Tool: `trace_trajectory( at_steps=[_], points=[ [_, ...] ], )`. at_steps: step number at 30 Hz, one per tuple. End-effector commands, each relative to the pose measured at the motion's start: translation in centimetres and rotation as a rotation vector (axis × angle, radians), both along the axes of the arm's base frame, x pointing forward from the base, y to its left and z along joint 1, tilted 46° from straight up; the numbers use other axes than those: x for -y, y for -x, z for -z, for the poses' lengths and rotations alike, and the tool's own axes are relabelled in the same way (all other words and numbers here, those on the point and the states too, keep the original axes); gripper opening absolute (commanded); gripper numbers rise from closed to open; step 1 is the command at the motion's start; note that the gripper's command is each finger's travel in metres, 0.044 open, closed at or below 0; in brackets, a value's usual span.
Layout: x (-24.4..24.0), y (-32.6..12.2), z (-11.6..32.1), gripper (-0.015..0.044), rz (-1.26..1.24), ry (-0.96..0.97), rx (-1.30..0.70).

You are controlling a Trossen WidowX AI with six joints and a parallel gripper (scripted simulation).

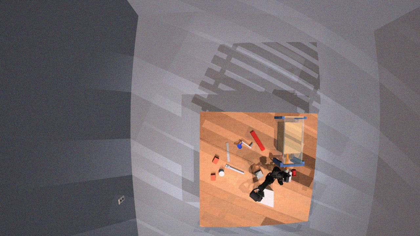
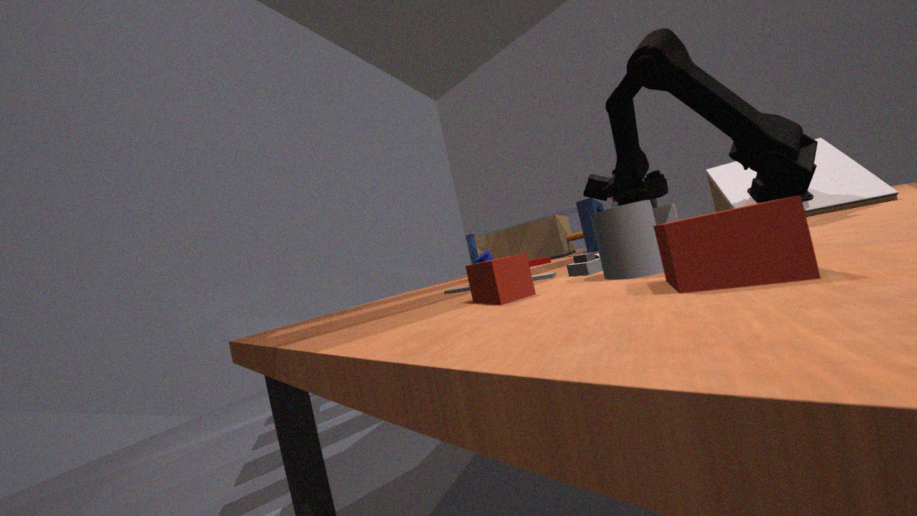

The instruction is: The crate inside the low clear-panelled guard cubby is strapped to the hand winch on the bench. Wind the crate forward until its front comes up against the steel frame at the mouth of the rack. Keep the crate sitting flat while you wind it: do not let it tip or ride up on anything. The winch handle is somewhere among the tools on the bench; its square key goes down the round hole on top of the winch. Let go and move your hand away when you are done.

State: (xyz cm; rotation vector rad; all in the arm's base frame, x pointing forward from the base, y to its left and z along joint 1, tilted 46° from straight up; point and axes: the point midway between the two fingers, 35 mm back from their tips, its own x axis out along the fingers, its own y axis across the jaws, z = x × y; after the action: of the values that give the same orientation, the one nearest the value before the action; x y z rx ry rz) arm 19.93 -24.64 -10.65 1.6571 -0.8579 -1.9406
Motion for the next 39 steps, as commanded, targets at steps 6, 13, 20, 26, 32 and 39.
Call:
trace_trajectory(
  at_steps=[6,13,20,26,32,39],
  points=[
    [-0.03,0.10,0.17,0.0000,-0.001,-0.001,-0.001],
    [0.00,0.02,0.12,0.0105,-0.001,0.000,0.001],
    [0.00,0.02,0.12,0.0240,-0.001,0.000,0.001],
    [0.00,0.02,0.12,0.0240,-0.001,0.000,0.001],
    [0.00,0.02,0.12,0.0240,-0.001,0.000,0.001],
    [0.00,0.02,0.12,0.0240,-0.001,0.000,0.001]
  ],
)
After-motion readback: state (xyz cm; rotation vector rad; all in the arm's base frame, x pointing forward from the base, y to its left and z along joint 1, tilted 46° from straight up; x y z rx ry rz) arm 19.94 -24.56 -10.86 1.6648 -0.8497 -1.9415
